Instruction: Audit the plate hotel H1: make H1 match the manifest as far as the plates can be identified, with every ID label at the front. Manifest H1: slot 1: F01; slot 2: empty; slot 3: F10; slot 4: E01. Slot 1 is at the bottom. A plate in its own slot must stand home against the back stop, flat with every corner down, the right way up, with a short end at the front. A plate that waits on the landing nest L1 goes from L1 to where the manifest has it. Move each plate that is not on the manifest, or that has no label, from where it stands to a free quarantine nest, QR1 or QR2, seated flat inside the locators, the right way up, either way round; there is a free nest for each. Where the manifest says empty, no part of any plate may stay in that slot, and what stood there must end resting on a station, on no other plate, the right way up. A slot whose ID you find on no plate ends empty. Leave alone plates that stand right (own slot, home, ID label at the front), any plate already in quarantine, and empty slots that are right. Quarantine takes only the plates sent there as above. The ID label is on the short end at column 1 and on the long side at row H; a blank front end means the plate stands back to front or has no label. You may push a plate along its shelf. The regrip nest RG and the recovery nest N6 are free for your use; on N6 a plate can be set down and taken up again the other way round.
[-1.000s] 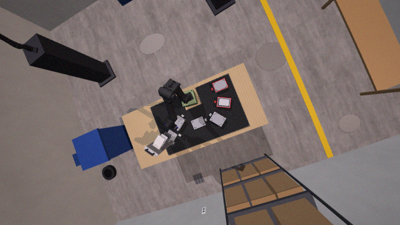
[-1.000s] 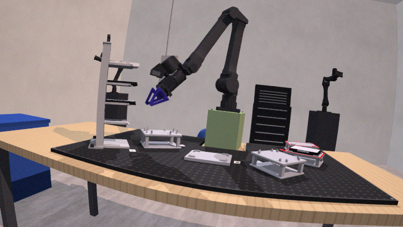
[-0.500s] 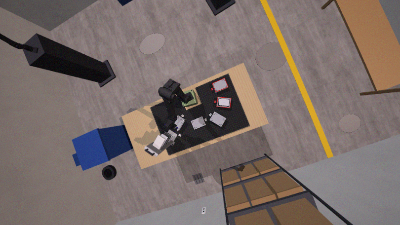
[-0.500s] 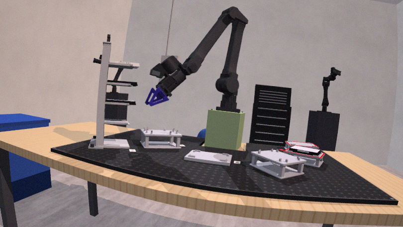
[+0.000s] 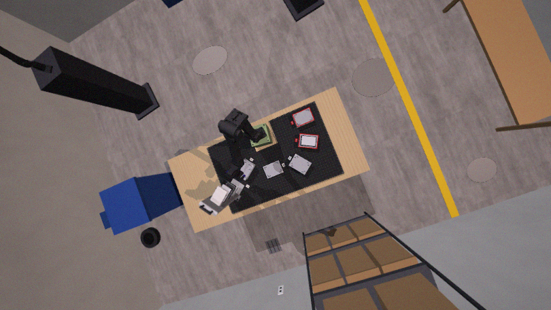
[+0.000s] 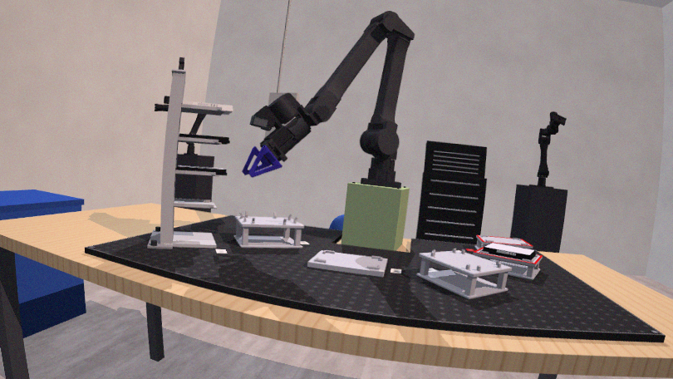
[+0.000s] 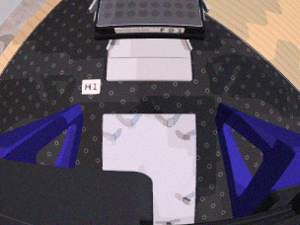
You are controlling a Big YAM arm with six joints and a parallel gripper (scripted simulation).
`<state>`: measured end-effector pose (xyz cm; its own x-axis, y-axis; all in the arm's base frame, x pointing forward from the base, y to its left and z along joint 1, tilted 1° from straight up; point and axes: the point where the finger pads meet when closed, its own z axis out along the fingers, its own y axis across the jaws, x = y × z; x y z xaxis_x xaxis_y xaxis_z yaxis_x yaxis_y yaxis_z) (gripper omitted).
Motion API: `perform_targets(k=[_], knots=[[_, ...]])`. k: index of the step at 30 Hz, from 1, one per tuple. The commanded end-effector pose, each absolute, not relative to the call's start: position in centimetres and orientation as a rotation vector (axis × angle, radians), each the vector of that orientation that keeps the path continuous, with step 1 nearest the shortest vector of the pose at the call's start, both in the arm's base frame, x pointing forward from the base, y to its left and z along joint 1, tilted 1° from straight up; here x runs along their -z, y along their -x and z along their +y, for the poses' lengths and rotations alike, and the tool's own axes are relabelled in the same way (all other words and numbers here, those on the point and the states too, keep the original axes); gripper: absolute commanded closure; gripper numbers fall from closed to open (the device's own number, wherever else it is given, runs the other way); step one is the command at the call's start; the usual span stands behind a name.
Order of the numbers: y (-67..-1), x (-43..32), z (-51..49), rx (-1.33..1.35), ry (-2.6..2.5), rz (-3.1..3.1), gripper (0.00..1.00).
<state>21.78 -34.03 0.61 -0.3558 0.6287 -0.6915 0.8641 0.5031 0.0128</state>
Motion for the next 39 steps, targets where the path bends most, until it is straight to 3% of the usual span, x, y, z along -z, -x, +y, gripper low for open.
perform_targets(k=[1,39], knots=[[-22.8,-2.3,-35.7,0.495,-1.193,2.062,0.00],[-23.3,-3.7,-36.7,0.514,-1.176,2.030,0.00]])
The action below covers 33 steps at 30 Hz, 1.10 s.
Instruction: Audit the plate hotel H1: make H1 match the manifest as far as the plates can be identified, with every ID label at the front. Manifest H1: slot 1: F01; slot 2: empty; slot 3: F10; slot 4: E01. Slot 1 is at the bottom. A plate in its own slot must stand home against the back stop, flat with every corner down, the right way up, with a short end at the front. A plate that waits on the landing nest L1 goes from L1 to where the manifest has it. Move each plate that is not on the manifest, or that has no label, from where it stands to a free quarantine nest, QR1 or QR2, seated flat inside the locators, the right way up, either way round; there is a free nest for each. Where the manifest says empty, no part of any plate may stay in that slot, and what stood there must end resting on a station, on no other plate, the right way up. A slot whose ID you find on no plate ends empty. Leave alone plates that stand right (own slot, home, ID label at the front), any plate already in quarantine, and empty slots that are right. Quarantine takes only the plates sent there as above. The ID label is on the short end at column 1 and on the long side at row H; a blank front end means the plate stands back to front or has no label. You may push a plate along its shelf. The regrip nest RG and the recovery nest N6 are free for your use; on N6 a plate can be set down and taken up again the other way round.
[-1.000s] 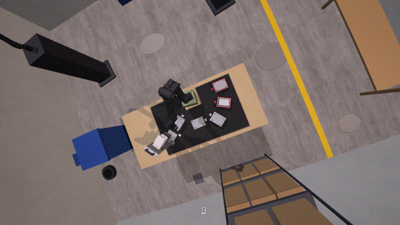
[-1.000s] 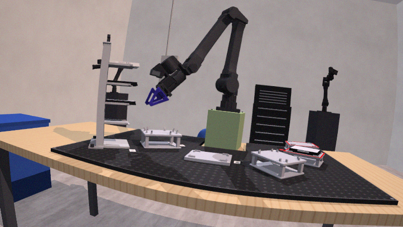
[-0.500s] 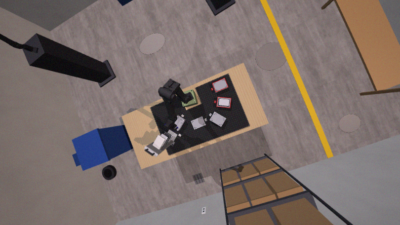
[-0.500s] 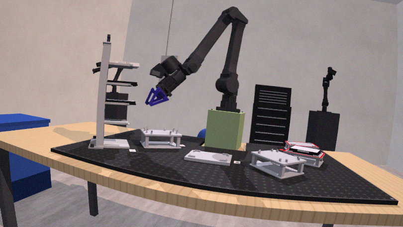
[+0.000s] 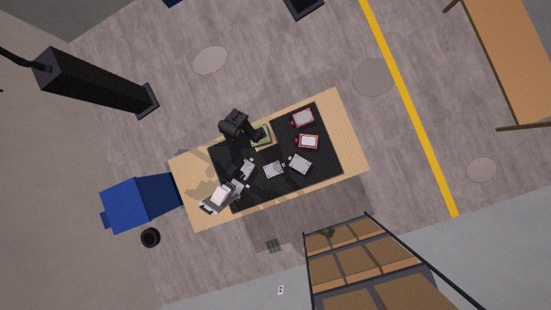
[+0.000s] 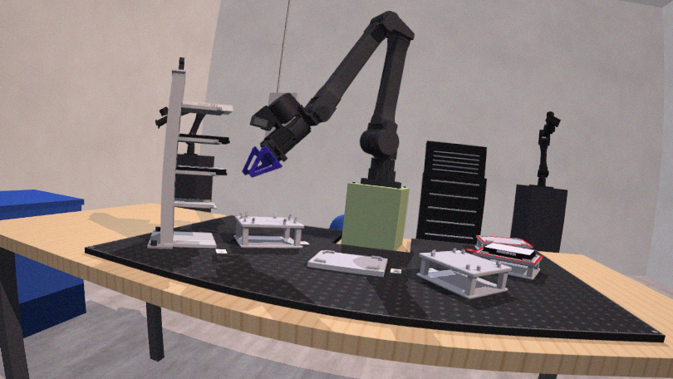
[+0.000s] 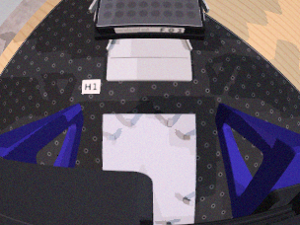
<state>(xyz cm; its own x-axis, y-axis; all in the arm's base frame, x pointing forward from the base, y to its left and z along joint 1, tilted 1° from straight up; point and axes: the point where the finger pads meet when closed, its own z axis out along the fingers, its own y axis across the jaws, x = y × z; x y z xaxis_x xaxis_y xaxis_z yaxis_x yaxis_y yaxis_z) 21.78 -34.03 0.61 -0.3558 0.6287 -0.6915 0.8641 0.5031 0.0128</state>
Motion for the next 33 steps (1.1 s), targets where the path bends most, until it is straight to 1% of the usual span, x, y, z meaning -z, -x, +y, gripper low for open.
perform_targets(k=[1,2,19,20,33], knots=[[-22.8,-3.1,-35.8,0.508,-1.181,2.041,0.00],[-22.0,-2.2,-34.6,0.497,-1.193,2.062,0.00],[-21.2,-2.1,-32.5,0.492,-1.192,2.053,0.00],[-21.0,-0.9,-32.2,0.480,-1.207,2.078,0.00],[-21.0,1.0,-32.1,0.478,-1.206,2.079,0.00]])
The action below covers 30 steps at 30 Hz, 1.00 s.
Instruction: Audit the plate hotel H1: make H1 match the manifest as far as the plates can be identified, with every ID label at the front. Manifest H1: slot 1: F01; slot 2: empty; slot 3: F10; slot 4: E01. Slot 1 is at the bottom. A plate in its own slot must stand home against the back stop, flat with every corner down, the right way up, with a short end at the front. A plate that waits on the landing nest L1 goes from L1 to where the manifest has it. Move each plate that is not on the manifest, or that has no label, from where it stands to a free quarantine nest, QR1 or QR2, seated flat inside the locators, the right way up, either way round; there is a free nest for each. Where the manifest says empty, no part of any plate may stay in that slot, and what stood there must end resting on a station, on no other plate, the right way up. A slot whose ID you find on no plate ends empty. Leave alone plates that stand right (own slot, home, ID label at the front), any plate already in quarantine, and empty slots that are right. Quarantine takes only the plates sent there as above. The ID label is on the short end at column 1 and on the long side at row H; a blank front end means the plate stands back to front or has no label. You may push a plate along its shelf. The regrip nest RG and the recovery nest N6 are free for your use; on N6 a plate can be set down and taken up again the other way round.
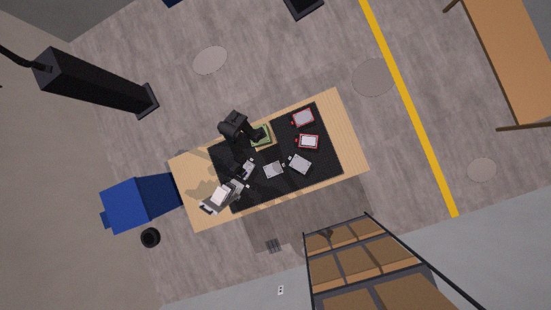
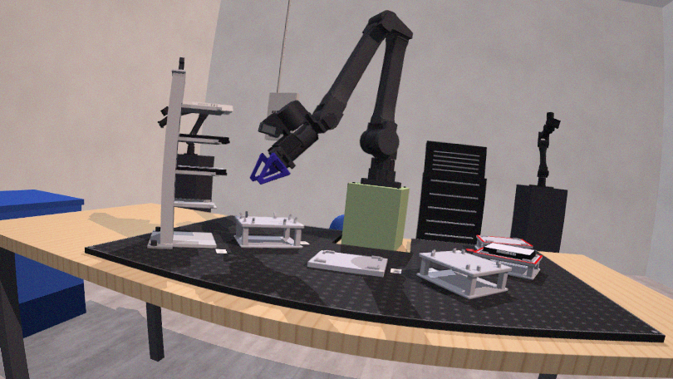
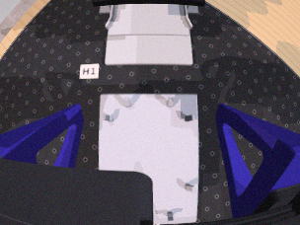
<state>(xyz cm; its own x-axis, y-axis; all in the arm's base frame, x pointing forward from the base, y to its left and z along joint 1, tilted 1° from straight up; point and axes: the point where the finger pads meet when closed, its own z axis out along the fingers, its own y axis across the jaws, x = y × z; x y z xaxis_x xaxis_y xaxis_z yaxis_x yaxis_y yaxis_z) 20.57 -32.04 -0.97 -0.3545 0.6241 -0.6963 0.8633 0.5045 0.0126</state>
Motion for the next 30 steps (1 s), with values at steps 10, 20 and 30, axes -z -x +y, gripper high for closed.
perform_targets(k=[10,20,30], knots=[[-21.0,2.4,-32.0,0.477,-1.207,2.080,0.00],[-20.9,4.1,-31.9,0.477,-1.208,2.080,0.00],[-21.0,5.4,-31.8,0.477,-1.207,2.080,0.00]])
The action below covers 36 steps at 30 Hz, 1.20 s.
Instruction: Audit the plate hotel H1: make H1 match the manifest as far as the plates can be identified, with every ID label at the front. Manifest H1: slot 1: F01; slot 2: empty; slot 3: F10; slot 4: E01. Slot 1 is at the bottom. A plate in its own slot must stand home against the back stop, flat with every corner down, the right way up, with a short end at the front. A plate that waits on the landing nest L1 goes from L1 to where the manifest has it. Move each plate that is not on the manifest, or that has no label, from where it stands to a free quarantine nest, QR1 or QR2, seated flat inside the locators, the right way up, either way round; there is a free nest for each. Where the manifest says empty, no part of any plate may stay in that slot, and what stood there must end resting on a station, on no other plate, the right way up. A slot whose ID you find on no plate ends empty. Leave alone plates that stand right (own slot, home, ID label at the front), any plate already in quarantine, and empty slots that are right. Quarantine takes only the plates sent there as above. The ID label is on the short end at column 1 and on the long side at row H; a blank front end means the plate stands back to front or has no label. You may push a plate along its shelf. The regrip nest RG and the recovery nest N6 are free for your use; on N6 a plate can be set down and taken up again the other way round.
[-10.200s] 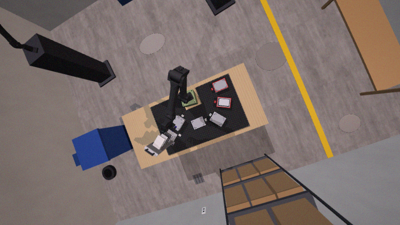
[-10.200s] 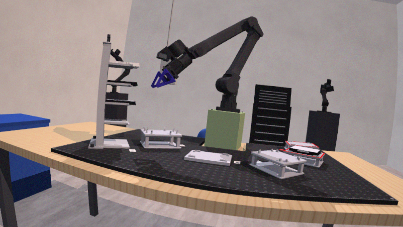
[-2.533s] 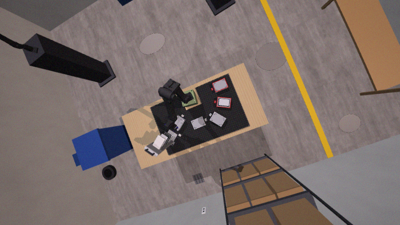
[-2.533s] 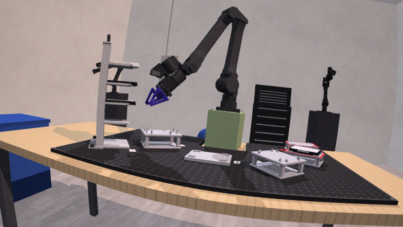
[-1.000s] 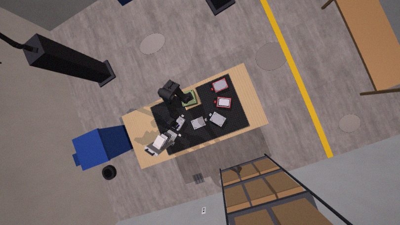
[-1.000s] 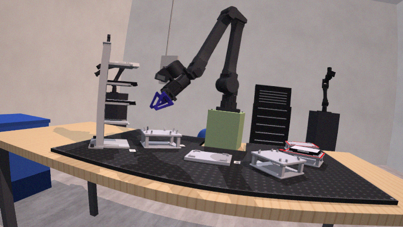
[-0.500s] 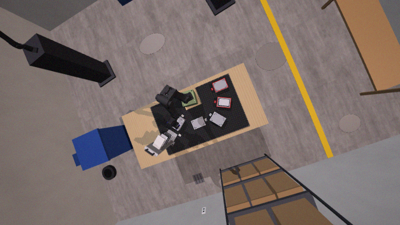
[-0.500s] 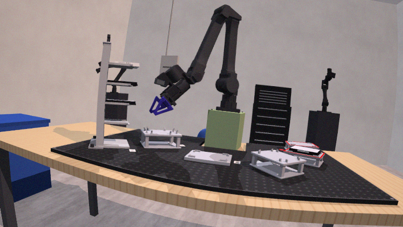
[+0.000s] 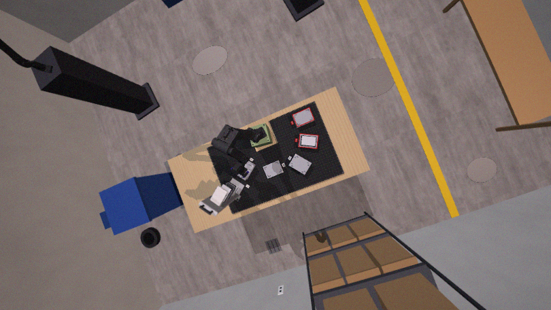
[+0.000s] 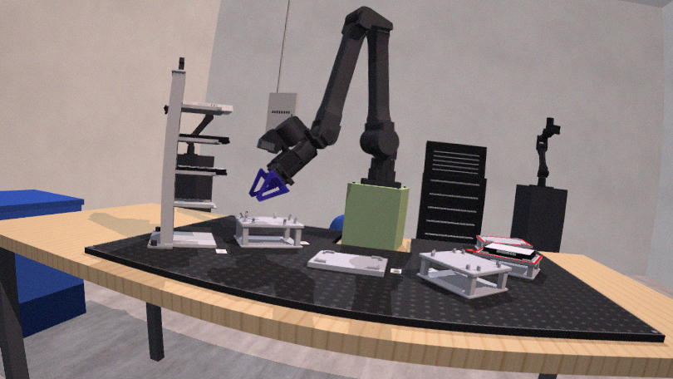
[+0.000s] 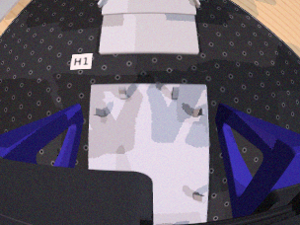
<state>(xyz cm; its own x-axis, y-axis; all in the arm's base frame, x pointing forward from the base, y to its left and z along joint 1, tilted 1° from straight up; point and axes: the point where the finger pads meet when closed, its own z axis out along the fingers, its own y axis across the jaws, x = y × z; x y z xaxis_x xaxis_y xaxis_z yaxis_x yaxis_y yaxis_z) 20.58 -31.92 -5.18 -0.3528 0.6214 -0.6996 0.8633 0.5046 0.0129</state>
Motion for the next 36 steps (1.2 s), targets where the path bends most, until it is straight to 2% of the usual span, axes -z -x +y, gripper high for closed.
perform_targets(k=[1,36], knots=[[-21.0,5.6,-31.8,0.477,-1.207,2.080,0.00],[-22.6,6.1,-35.1,0.490,-1.199,2.072,0.00]])
